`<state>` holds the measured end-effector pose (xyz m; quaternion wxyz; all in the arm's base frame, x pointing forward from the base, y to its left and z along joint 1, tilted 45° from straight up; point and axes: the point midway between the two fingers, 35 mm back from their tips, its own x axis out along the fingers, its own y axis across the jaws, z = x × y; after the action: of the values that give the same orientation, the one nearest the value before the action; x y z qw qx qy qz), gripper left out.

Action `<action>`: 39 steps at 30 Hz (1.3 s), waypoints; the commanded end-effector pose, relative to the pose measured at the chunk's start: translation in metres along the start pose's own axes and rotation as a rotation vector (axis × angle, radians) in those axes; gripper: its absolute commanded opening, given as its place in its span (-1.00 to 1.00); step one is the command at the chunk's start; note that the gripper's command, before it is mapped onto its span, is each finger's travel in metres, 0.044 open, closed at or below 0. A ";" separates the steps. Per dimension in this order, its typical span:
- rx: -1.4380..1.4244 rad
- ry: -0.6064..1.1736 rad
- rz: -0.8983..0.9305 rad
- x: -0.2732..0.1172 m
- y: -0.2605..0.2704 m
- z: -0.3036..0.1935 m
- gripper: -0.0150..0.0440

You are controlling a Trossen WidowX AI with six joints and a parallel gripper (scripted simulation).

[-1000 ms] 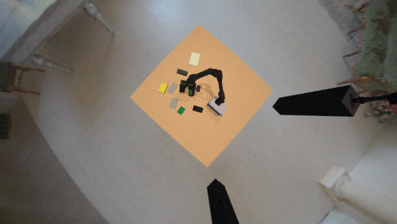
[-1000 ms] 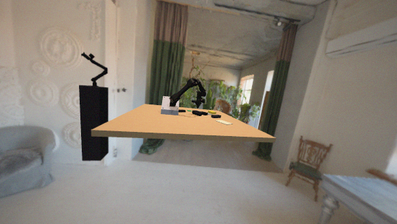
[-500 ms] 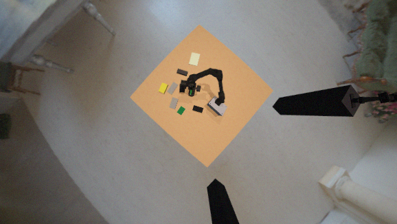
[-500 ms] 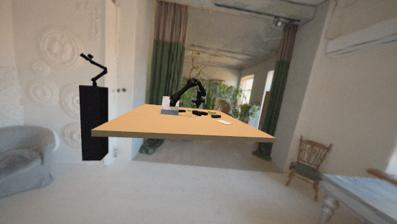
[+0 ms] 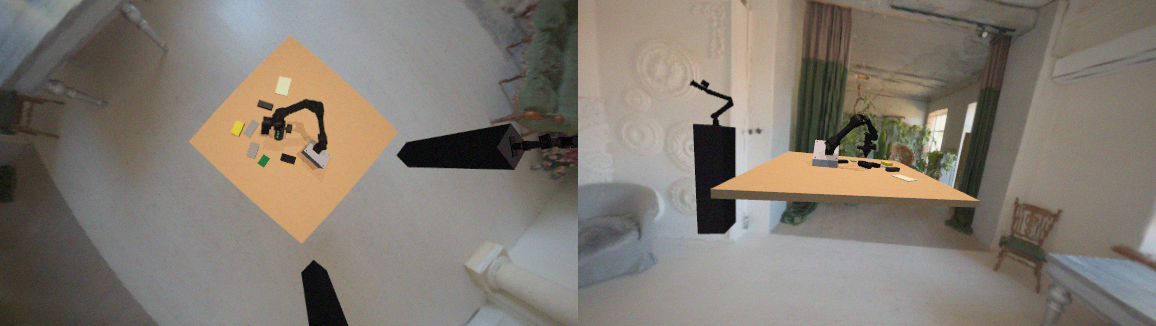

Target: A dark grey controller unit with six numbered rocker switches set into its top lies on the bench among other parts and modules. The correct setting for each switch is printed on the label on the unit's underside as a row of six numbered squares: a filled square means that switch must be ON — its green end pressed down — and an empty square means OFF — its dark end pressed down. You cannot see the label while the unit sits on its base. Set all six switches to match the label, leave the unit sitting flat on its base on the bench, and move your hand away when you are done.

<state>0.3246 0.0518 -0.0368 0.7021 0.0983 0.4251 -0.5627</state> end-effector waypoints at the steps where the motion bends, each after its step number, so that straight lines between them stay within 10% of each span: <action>1: -0.006 0.002 -0.019 0.003 0.009 0.000 -0.49; 39: 0.004 -0.002 -0.200 0.062 0.052 0.002 -0.49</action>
<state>0.3732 0.0301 -0.0914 0.6437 0.0630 0.4282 -0.6311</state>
